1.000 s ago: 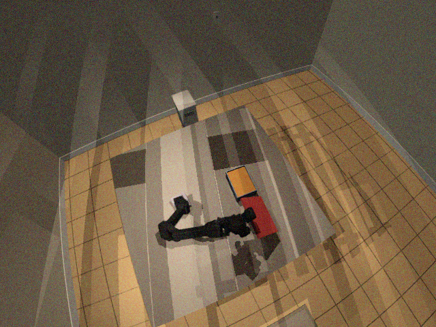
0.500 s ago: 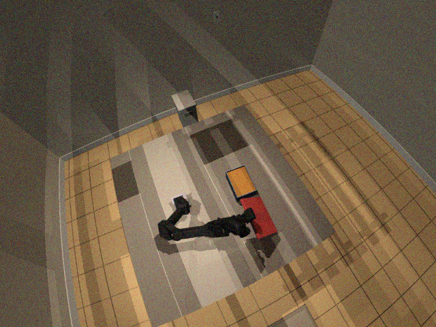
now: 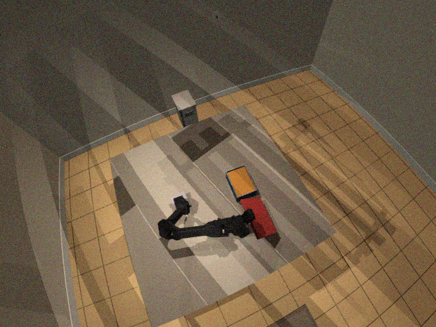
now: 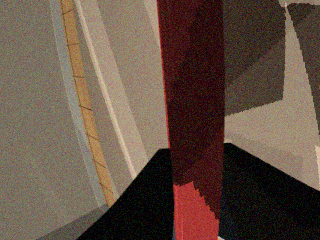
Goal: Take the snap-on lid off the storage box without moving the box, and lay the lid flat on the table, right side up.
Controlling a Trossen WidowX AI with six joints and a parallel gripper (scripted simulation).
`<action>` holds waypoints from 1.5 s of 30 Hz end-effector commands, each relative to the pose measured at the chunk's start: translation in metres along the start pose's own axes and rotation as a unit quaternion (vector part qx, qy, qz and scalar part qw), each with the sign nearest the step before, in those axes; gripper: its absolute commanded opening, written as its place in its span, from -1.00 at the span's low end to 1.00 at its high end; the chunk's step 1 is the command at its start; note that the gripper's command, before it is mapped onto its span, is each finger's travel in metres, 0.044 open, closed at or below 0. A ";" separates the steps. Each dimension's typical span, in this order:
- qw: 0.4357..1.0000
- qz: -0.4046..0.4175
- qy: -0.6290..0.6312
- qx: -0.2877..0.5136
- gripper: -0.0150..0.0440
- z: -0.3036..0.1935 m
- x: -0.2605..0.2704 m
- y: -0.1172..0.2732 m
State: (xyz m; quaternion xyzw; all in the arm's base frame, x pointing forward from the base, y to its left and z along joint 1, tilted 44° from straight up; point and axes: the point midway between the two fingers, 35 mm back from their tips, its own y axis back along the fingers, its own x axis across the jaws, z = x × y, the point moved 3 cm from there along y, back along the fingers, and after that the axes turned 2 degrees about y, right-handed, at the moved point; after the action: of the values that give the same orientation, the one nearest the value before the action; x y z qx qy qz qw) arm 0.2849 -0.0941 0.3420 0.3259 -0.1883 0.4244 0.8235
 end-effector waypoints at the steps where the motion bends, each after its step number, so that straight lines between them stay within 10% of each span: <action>1: 1.000 0.005 0.002 0.003 -0.49 -0.001 -0.001 -0.002; 45: 1.000 0.006 0.003 0.002 -0.49 -0.002 -0.028 -0.024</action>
State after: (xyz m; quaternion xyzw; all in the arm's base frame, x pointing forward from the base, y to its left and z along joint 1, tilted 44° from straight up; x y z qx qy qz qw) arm 0.2881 -0.1187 0.3175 0.3243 -0.1888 0.4250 0.8238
